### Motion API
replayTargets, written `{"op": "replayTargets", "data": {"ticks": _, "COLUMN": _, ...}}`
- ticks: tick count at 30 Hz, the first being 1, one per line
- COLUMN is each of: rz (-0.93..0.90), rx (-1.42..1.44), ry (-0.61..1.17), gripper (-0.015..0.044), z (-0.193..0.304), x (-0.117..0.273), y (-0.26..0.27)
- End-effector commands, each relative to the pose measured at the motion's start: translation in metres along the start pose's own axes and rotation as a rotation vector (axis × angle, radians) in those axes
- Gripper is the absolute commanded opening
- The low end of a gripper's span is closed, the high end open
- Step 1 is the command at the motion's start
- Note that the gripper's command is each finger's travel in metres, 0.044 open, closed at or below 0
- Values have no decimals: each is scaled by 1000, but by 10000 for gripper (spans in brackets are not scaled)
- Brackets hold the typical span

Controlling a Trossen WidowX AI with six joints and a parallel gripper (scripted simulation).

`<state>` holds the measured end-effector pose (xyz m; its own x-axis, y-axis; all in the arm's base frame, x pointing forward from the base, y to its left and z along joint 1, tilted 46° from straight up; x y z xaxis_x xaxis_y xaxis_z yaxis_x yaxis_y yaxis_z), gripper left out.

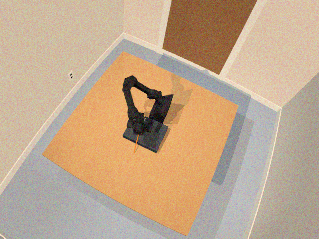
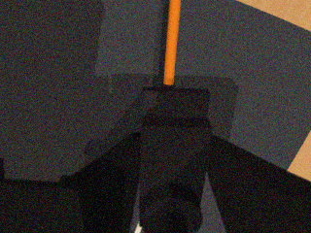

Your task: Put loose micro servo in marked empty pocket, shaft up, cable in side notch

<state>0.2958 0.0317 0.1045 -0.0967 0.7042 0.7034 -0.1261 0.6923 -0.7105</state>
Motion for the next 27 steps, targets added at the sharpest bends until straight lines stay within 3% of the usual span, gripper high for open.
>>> {"op": "replayTargets", "data": {"ticks": 1, "rz": 4, "rx": 6, "ry": 1, "gripper": 39, "z": 0, "x": 2, "y": 0}}
{"op": "replayTargets", "data": {"ticks": 3, "rz": 3, "rx": 6, "ry": 1, "gripper": 0, "z": 0, "x": 8, "y": 0}}
{"op": "replayTargets", "data": {"ticks": 8, "rz": 3, "rx": 7, "ry": 2, "gripper": 0, "z": 9, "x": 28, "y": 1}}
{"op": "replayTargets", "data": {"ticks": 27, "rz": 4, "rx": 7, "ry": 2, "gripper": 0, "z": 19, "x": 29, "y": -21}}
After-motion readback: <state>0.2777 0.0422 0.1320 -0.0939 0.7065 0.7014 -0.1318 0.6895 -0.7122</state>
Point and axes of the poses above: the point midway between the two fingers, 35 mm back from their tips, its own x axis back along the fingers, its own y axis across the jaws, z = x × y, the point moved 9 cm from there along x, back along the fingers, and after that the axes turned 7 degrees about -x, right-handed, at the moved point
